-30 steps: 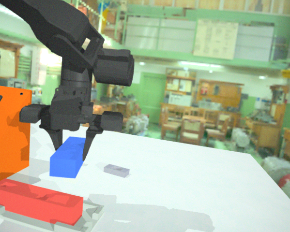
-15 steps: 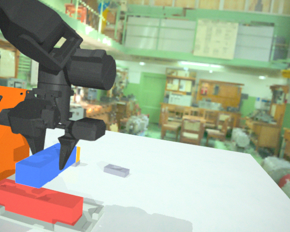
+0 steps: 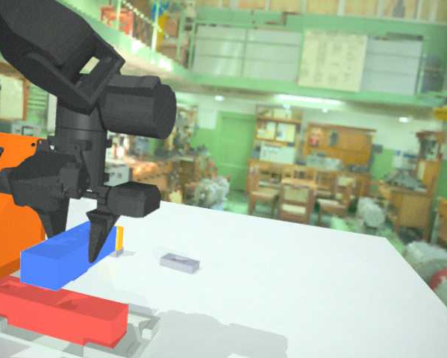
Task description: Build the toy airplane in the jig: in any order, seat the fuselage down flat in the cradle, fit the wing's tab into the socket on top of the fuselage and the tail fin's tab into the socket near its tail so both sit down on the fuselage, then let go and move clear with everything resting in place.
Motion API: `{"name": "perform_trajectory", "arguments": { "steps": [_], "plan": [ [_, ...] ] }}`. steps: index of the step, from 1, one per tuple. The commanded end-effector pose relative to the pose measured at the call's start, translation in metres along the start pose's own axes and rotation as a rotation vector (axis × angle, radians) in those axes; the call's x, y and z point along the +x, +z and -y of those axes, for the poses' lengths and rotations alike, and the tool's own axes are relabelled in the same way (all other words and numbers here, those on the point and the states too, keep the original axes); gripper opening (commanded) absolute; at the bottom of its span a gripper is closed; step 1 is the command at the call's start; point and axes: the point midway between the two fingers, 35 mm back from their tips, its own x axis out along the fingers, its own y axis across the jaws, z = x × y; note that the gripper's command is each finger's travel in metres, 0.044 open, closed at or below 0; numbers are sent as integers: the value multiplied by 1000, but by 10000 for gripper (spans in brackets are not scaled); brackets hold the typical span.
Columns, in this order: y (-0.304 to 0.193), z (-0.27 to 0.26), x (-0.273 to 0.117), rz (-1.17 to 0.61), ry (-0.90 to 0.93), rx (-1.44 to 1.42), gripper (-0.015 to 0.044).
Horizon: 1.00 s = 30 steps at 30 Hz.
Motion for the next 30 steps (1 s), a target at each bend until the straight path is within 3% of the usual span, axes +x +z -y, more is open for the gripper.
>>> {"name": "perform_trajectory", "arguments": {
  "steps": [1,30],
  "plan": [
    [1,0,0,4,2,6,195],
    [2,0,39,5,2,6,195]
  ]
}}
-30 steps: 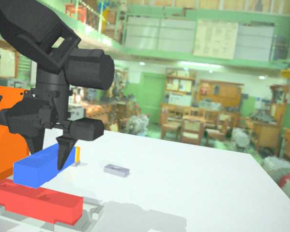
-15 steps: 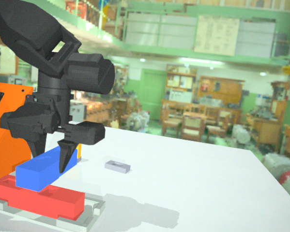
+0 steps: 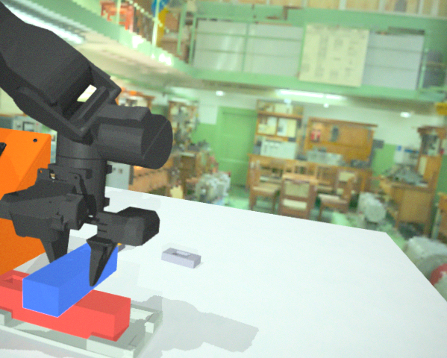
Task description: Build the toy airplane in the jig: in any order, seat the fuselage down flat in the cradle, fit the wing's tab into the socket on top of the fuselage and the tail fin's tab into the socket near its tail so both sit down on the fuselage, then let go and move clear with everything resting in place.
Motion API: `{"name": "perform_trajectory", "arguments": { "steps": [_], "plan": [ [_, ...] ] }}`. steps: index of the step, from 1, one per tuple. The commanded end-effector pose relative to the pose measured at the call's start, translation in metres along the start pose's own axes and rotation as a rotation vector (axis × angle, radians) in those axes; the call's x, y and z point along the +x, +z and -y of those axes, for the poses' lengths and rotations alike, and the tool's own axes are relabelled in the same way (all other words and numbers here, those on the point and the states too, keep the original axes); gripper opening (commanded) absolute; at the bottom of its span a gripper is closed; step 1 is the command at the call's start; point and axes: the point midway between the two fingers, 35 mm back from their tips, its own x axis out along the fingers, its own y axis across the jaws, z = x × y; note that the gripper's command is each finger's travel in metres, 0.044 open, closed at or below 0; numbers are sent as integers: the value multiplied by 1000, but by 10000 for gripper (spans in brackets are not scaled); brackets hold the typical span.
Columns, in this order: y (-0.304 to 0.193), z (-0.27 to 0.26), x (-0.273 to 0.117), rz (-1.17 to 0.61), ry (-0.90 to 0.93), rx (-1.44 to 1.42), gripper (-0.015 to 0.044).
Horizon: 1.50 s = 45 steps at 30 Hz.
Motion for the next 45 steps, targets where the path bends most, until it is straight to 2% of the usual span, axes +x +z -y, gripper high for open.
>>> {"name": "perform_trajectory", "arguments": {
  "steps": [1,7,12,28,35,41,45],
  "plan": [
    [-1,1,3,-3,2,-7,195],
    [0,0,2,0,-1,0,161],
    [0,0,2,0,-1,0,30],
    [0,0,2,0,-1,0,440],
    [0,0,-1,-1,-1,0,440],
    [0,0,-81,-7,1,-7,440],
    [-3,1,-84,-7,1,-8,440]
  ]
}}
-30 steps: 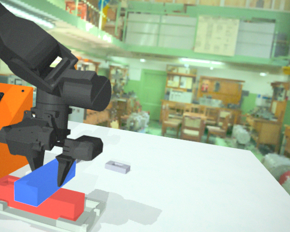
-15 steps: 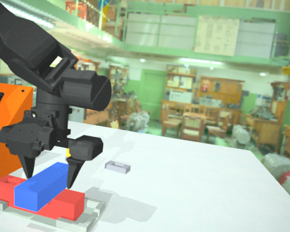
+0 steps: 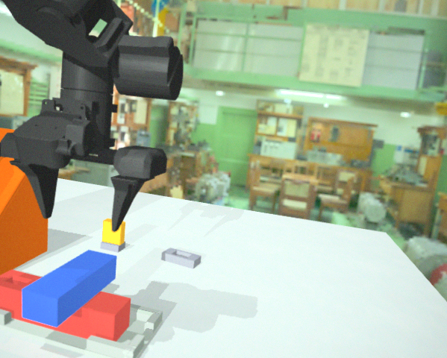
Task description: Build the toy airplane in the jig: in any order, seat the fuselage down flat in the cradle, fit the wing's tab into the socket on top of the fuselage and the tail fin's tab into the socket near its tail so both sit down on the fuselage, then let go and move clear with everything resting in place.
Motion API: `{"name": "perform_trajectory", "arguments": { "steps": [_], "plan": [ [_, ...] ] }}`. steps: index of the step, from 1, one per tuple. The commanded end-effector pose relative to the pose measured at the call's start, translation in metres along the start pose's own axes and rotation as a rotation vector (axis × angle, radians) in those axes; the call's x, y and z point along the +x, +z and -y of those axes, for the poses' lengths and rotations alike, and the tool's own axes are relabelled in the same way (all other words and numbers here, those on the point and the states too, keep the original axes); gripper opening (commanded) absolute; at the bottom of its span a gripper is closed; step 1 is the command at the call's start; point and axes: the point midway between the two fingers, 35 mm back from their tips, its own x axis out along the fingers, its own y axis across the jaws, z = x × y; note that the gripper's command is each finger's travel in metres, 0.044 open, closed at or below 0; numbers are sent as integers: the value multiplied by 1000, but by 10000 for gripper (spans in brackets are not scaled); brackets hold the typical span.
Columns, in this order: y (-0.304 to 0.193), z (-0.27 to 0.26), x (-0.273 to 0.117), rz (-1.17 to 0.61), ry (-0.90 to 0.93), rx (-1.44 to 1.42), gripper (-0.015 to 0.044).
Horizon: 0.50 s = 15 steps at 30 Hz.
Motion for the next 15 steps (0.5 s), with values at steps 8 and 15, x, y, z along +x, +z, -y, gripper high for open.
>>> {"name": "perform_trajectory", "arguments": {
  "steps": [8,15],
  "plan": [
    [-1,1,-11,5,-2,-429,440],
    [0,0,-9,5,-3,-1110,440]
  ]
}}
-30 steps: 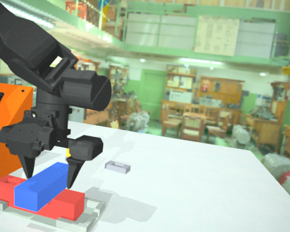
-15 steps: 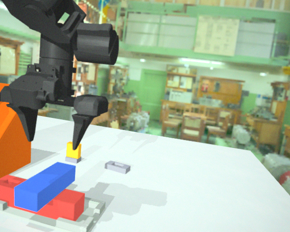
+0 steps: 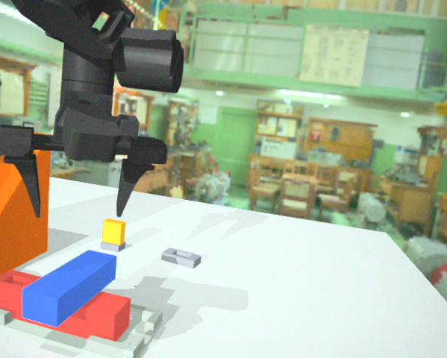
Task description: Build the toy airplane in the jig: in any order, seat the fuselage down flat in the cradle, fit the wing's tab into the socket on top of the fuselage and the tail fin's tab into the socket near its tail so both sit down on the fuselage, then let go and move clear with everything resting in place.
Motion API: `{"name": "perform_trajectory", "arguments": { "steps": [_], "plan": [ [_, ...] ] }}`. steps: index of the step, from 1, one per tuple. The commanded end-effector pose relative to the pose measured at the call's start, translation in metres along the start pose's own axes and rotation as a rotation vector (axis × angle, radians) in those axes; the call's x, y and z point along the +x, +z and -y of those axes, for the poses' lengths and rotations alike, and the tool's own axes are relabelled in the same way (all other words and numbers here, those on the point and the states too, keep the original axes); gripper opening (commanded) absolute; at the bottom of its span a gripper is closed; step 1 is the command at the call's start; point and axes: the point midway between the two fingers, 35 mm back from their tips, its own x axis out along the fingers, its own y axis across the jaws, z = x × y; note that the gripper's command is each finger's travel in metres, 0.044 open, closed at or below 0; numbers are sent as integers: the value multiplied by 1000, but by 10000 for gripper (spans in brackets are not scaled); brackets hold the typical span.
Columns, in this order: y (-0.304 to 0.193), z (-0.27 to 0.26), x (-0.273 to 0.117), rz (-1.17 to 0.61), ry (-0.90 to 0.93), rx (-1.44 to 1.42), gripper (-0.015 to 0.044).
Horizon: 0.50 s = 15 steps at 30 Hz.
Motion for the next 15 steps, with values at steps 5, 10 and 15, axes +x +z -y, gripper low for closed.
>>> {"name": "perform_trajectory", "arguments": {
  "steps": [5,10,15],
  "plan": [
    [2,-1,2,4,-1,-892,440],
    [2,-1,2,4,-1,-908,440],
    [2,-1,2,4,-1,-908,440]
  ]
}}
